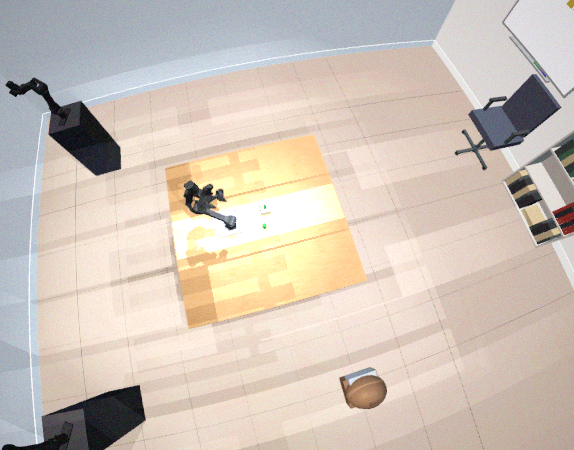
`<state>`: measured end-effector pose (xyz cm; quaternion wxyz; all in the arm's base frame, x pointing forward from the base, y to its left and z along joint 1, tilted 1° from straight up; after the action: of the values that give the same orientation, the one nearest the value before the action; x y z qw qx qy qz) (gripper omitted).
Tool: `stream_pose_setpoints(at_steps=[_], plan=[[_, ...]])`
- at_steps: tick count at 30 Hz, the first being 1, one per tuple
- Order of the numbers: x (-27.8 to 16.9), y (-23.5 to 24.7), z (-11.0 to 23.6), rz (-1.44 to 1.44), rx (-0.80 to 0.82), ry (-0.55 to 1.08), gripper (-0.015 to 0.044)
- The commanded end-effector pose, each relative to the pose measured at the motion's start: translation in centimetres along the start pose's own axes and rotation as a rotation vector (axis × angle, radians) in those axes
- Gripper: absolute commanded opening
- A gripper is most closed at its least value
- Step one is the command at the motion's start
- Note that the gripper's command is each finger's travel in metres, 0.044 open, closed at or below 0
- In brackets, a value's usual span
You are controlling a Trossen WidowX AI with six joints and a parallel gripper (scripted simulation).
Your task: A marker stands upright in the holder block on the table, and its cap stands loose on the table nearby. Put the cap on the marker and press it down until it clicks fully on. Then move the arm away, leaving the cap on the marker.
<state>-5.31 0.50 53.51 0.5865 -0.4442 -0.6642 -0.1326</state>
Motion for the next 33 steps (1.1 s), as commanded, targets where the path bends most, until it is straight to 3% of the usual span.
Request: stream_pose_setpoints(at_steps=[1,6,11,20,28,33], plan=[[-0.1,0.1,-0.2,-0.004,0.006,0.006,0.0374],[-2.2,3.4,-5.7,-0.114,0.137,0.182,0.0242],[-5.0,7.1,-10.4,-0.222,0.239,0.381,0.024],[-12.8,15.7,-17.1,-0.427,0.338,0.882,0.024],[-18.9,21.3,-18.5,-0.532,0.302,1.225,0.024],[-24.0,25.2,-18.2,-0.566,0.177,1.546,0.024]])
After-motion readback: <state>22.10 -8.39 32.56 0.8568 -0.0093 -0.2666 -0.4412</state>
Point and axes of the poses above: the point midway between the two fingers, 35 mm back from their tips, its own z axis back along the fingers, its own y axis across the jaws, x = y × z, the point moved 8 cm from there along z, back along the fingers, and after that the axes turned 10 degrees about -z, right-handed, at the moved point
